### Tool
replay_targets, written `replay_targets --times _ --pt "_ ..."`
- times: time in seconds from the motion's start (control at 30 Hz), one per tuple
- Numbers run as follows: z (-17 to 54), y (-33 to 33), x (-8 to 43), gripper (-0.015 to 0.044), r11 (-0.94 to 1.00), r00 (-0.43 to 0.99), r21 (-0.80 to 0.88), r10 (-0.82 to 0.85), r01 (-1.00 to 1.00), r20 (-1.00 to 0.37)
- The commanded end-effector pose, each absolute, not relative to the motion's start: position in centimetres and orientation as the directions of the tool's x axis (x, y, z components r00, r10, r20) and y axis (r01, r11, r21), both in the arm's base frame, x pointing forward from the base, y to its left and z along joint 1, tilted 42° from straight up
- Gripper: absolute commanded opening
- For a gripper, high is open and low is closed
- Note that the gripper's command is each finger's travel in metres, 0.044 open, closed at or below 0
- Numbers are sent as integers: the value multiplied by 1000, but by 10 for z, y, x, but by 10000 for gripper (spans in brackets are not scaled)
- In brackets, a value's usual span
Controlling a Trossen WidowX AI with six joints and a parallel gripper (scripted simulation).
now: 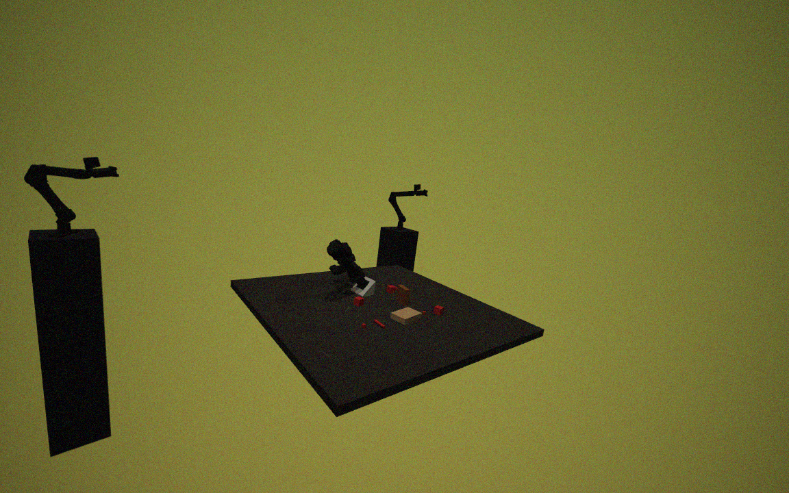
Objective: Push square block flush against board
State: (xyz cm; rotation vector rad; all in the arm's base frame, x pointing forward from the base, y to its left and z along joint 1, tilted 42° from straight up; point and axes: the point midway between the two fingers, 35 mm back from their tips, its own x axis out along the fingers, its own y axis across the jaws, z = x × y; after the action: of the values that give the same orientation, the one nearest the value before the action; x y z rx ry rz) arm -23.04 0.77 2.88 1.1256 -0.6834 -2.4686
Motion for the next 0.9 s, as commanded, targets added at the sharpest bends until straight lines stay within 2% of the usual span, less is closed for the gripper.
replay_targets --times 0.0,0.43,0.87 --pt "23 34 -232 0 -839 -626 545 -419 -11 -658" --pt "7 141 -209 0 -781 -535 445 -172 -438 -827" --pt "-7 229 -132 0 -556 -323 303 -64 -774 -944"
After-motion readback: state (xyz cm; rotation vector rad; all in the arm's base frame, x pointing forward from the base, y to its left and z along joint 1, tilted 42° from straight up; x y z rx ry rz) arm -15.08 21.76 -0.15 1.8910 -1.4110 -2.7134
